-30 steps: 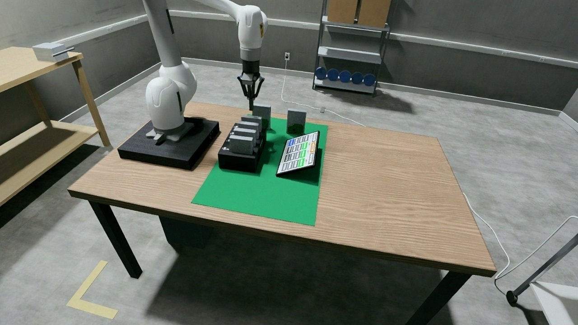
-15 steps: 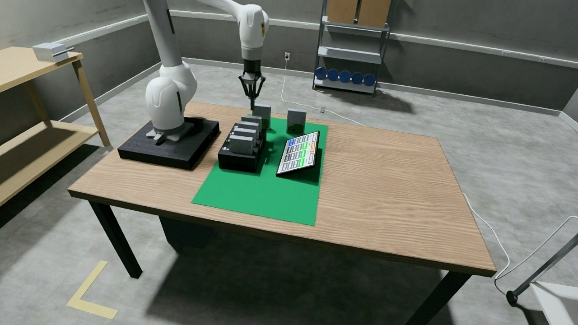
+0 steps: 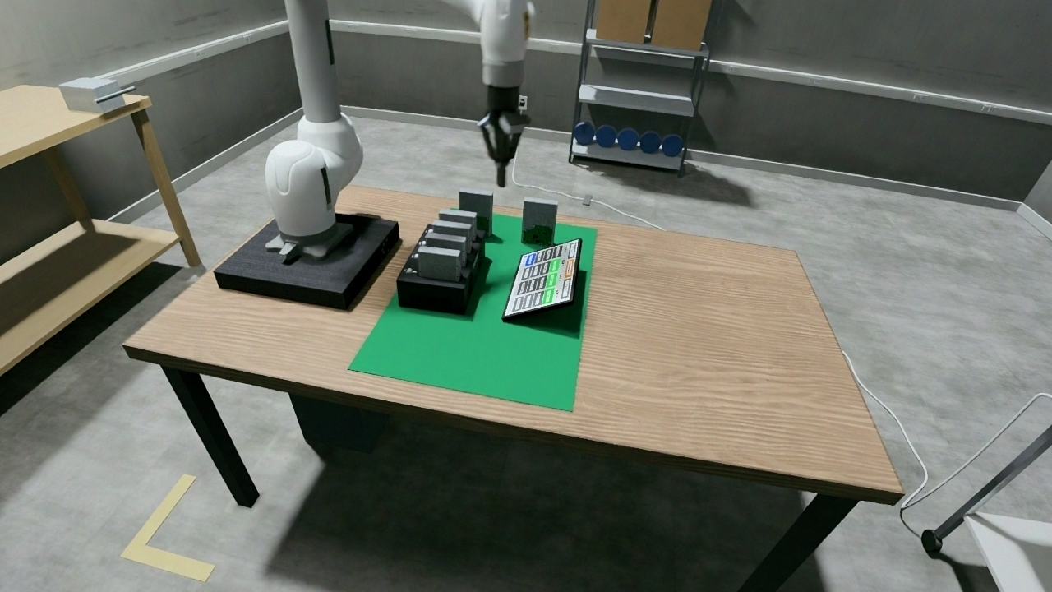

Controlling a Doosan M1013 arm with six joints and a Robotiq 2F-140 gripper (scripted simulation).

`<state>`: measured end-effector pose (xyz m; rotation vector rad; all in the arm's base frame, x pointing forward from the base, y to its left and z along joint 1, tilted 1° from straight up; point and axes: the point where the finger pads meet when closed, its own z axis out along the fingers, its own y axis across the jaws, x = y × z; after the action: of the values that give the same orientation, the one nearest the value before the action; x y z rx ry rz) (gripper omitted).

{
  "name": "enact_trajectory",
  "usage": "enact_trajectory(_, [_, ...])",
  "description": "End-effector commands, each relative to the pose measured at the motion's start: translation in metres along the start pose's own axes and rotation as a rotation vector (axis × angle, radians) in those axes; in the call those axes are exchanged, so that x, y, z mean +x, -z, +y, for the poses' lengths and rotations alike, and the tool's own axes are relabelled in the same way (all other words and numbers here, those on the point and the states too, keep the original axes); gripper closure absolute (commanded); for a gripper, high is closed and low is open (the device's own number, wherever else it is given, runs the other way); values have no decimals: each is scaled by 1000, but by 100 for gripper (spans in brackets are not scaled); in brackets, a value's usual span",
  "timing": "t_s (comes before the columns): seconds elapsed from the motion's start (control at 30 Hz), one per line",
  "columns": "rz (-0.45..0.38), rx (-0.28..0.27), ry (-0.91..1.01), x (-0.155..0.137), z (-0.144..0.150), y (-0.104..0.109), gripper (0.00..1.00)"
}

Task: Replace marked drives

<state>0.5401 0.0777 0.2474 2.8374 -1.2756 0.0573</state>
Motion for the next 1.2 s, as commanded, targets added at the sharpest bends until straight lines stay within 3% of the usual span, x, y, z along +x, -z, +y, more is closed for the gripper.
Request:
enact_trajectory(0.0, [-20, 8, 278, 55, -33, 30, 90])
enact_trajectory(0.1, [-12, 10, 424, 87, -48, 46, 90])
enact_trajectory(0.17, [-12, 10, 424, 87, -48, 46, 90])
enact_trajectory(0.2, [-12, 12, 566, 115, -63, 60, 90])
enact_trajectory(0.47, [-42, 22, 903, 128, -68, 65, 90])
enact_trajectory(1.17, [-42, 22, 903, 128, -68, 65, 90])
